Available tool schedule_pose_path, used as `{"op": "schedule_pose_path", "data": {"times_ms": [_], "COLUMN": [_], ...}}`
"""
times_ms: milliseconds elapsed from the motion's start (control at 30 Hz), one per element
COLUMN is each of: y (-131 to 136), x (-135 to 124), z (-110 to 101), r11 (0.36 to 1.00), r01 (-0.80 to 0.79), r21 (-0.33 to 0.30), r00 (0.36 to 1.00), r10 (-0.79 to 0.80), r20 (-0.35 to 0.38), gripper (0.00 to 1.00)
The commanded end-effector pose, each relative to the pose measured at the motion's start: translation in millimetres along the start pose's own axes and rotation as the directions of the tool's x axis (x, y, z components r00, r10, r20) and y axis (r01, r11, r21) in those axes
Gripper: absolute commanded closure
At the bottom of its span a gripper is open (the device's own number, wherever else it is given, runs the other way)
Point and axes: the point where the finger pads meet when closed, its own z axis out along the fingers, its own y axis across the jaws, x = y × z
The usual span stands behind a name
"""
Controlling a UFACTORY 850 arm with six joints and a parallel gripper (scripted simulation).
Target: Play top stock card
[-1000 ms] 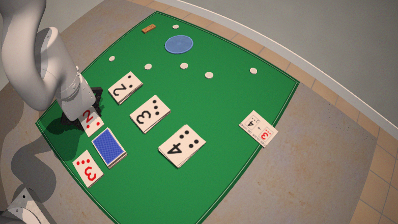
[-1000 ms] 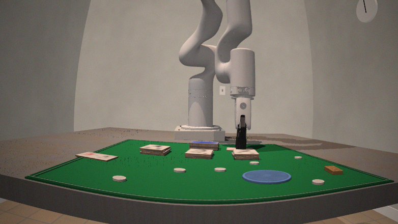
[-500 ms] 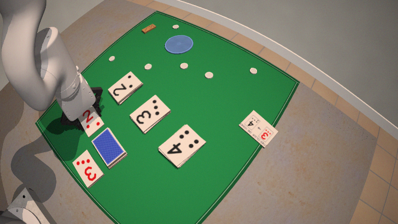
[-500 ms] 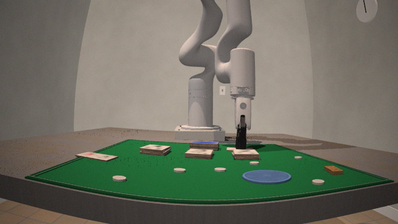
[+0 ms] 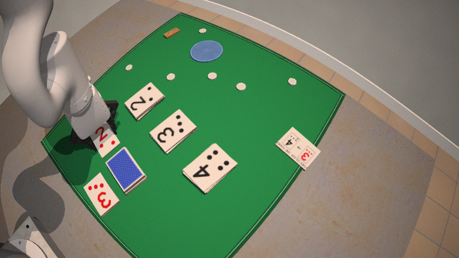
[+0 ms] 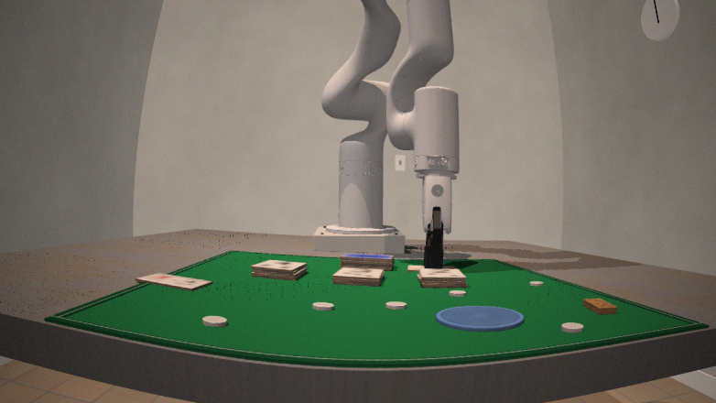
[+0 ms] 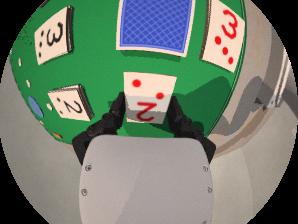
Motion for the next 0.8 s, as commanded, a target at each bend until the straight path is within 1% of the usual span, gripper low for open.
{"op": "schedule_pose_path", "data": {"times_ms": [0,433,767], "y": [-0.2,-0.2,-0.2], "x": [-0.2,-0.2,-0.2], "z": [0.0,-0.4,-4.7], "r11": [1.0,1.0,1.0], "r01": [0.0,0.0,0.0], "r21": [0.0,0.0,0.0], "r00": [1.0,1.0,1.0], "r10": [0.0,0.0,0.0], "r20": [0.0,0.0,0.0], "gripper": [0.47,0.47,0.47]}}
